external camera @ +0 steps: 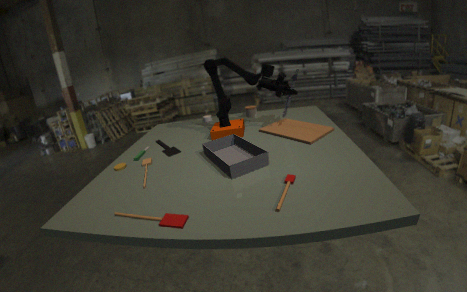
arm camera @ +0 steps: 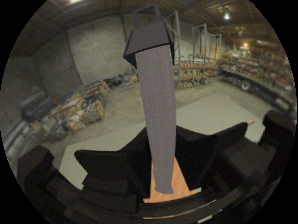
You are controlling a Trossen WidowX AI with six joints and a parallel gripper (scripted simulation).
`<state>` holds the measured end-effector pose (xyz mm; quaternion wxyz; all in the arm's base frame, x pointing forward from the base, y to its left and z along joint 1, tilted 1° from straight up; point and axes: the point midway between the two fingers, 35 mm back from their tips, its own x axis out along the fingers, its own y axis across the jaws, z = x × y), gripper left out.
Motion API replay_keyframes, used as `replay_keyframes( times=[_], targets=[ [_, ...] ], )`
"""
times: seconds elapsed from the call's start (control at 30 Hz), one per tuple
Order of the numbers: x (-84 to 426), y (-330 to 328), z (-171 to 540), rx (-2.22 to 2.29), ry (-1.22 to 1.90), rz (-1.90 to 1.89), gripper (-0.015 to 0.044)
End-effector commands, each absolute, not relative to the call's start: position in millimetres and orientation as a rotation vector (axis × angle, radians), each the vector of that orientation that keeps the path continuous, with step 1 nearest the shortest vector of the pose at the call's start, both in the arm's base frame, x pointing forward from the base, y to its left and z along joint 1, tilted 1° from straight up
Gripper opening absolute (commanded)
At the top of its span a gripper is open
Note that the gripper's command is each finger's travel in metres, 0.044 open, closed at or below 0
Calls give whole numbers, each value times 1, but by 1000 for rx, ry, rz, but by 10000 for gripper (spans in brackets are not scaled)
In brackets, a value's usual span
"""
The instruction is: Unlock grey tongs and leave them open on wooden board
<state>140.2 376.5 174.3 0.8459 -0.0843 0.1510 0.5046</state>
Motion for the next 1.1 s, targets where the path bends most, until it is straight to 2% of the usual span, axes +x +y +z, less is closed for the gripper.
replay_keyframes(
  times=[0.0,1.07],
  targets=[
    [141,377,176,-178,309,1063,-150],
    [155,414,133,-420,647,1036,-150]
  ],
)
